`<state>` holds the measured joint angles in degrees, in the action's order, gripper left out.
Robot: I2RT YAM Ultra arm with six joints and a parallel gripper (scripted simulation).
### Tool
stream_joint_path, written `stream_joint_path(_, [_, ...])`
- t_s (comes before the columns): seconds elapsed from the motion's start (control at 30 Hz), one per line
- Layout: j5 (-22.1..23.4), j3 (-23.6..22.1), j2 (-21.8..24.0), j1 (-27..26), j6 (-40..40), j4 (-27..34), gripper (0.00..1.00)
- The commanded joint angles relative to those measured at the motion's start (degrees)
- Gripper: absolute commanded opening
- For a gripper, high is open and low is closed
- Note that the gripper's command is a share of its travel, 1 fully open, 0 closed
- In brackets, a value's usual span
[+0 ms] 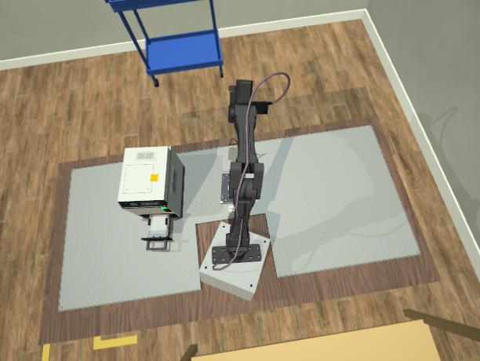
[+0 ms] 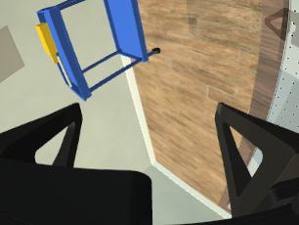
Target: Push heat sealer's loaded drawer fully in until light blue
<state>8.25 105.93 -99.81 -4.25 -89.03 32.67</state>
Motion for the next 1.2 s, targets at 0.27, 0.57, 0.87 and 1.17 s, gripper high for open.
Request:
stream_joint_path(0.27, [-0.02,1.03,1.66,0.2,0.3,-0.55,1.0])
stream_joint_path(0.57, [1.3,1.49,-0.05,0.72,1.97,0.69,0.45])
stream_joint_path(0.87, [0.08,1.3,1.81,4.67,5.76,1.78,0.45])
stream_joint_path(1.17, [2.83,2.26,-0.94,7.11,11.94,4.23,0.45])
